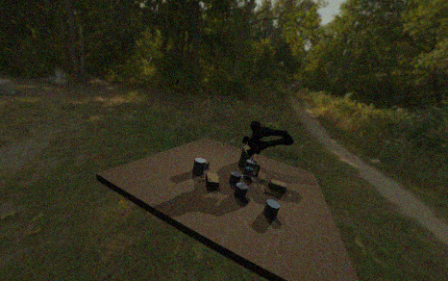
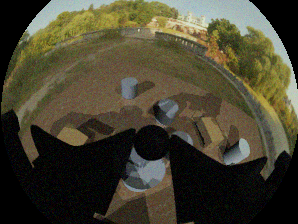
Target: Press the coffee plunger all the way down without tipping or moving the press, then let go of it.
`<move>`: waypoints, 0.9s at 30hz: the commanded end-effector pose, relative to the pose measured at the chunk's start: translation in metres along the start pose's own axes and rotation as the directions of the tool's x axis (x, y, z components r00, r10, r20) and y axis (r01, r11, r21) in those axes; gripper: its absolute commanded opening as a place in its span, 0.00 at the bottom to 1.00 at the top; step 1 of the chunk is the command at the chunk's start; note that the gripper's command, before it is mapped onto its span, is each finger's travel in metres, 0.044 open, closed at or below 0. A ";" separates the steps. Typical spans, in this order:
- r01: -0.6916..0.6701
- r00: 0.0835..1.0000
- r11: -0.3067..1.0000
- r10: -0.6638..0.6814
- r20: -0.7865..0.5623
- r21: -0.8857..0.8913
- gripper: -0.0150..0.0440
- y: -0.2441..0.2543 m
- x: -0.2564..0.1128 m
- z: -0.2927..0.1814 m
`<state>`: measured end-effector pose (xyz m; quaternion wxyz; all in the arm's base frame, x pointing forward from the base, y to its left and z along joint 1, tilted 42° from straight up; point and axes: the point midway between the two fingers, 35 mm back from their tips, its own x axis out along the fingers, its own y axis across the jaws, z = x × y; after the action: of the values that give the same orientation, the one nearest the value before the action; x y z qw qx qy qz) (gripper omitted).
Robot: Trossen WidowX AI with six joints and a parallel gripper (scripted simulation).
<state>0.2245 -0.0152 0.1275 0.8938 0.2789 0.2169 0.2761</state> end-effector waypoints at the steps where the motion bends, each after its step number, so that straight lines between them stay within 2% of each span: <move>1: 0.019 0.999 1.000 -0.018 -0.031 0.025 0.47 -0.004 0.007 -0.018; 27: 0.006 1.000 0.999 -0.007 0.010 0.032 0.47 -0.004 0.036 -0.047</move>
<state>0.2324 0.0118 0.0934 0.9001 0.2751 0.2039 0.2694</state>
